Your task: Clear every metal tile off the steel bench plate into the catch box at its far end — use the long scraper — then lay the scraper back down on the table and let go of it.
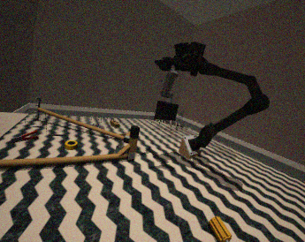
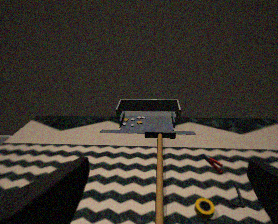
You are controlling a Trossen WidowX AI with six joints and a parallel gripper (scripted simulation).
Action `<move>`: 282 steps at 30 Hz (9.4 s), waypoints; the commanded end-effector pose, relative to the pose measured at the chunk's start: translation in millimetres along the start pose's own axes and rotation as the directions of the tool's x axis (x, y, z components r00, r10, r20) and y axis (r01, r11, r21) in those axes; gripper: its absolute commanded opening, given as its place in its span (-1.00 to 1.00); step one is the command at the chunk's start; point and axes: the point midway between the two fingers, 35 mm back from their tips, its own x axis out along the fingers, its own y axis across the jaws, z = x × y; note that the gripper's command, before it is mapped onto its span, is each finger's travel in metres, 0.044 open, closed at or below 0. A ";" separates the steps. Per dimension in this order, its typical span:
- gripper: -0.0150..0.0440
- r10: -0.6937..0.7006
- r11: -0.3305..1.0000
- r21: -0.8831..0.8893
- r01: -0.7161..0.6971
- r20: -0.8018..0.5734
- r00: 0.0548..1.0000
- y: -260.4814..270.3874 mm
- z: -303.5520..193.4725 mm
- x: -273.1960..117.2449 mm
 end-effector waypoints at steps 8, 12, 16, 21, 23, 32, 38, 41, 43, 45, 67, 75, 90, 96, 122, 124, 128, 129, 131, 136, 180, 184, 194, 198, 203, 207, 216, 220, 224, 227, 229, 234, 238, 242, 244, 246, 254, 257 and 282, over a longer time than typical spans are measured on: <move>1.00 0.007 1.000 -0.010 -0.007 0.011 1.000 4.5 6.5 -4.2; 1.00 0.007 1.000 -0.010 -0.007 0.011 1.000 4.5 6.5 -4.2; 1.00 0.007 1.000 -0.010 -0.007 0.011 1.000 4.5 6.5 -4.2; 1.00 0.007 1.000 -0.010 -0.007 0.011 1.000 4.5 6.5 -4.2; 1.00 0.007 1.000 -0.010 -0.007 0.011 1.000 4.5 6.5 -4.2; 1.00 0.007 1.000 -0.010 -0.007 0.011 1.000 4.5 6.5 -4.2; 1.00 -0.001 1.000 0.012 0.002 -0.040 0.999 -2.0 -13.1 14.9; 1.00 -0.007 1.000 0.025 0.009 -0.077 0.997 -5.5 -27.4 27.0; 1.00 -0.011 0.999 0.032 0.014 -0.104 0.995 -7.5 -37.4 34.8; 1.00 -0.014 0.999 0.039 0.019 -0.132 0.991 -9.2 -47.8 42.3; 1.00 -0.037 0.997 0.046 0.069 -0.498 0.867 -10.2 -180.5 97.6; 1.00 -0.038 0.997 0.022 0.068 -0.638 0.769 -3.7 -232.8 102.0; 1.00 -0.040 0.998 0.009 0.062 -0.662 0.749 -3.5 -224.4 95.0; 1.00 -0.040 0.998 0.003 0.056 -0.659 0.751 -3.4 -204.5 86.0; 1.00 -0.038 0.999 -0.001 0.050 -0.656 0.754 -3.2 -229.0 86.8; 1.00 -0.038 0.999 -0.001 0.050 -0.656 0.754 -3.4 -229.8 87.9; 1.00 -0.039 0.999 -0.002 0.050 -0.657 0.753 -4.4 -233.2 92.2; 1.00 -0.040 0.999 -0.003 0.051 -0.657 0.753 -4.6 -234.2 93.5; 1.00 -0.040 0.999 -0.003 0.051 -0.657 0.753 -5.1 -236.2 96.1; 1.00 -0.041 0.999 -0.004 0.051 -0.658 0.752 -6.0 -241.2 102.5; 0.64 -0.030 0.999 -0.007 0.034 -0.648 0.761 -2.3 -275.9 146.9; 0.29 -0.030 0.999 -0.007 0.034 -0.648 0.761 -2.3 -275.9 146.9; -0.27 -0.030 0.999 -0.007 0.034 -0.648 0.761 -2.3 -275.9 146.9; -0.49 -0.030 0.999 -0.007 0.034 -0.648 0.761 -2.3 -275.8 146.9; -0.49 -0.026 0.999 0.000 0.034 -0.649 0.761 -3.5 -274.5 146.4; -0.49 -0.026 0.999 0.000 0.034 -0.649 0.760 -1.3 -274.4 146.5; -0.49 -0.025 0.999 -0.001 0.032 -0.650 0.759 10.4 -273.7 146.7; -0.49 -0.024 1.000 -0.001 0.031 -0.651 0.759 15.7 -273.5 146.6; -0.49 -0.024 1.000 -0.001 0.030 -0.651 0.758 21.1 -273.4 146.5; -0.49 -0.023 1.000 -0.001 0.030 -0.652 0.758 25.0 -273.3 146.4; -0.49 -0.023 1.000 -0.001 0.029 -0.652 0.758 27.7 -273.3 146.2; -0.49 -0.022 1.000 -0.001 0.028 -0.652 0.758 34.3 -273.3 145.9; -0.49 -0.021 1.000 -0.001 0.027 -0.652 0.758 39.5 -273.3 145.5; -0.49 -0.020 1.000 -0.001 0.025 -0.652 0.758 44.9 -273.4 145.0; -0.49 -0.019 1.000 -0.001 0.025 -0.653 0.758 47.5 -273.5 144.7; -0.49 -0.019 1.000 -0.001 0.024 -0.653 0.758 50.2 -273.5 144.4; -0.49 -0.016 1.000 0.000 0.022 -0.653 0.758 60.7 -274.0 143.0; -0.49 -0.015 1.000 0.001 0.020 -0.652 0.758 64.6 -274.2 142.4; -0.49 -0.003 1.000 0.002 0.005 -0.654 0.757 93.3 -275.3 139.2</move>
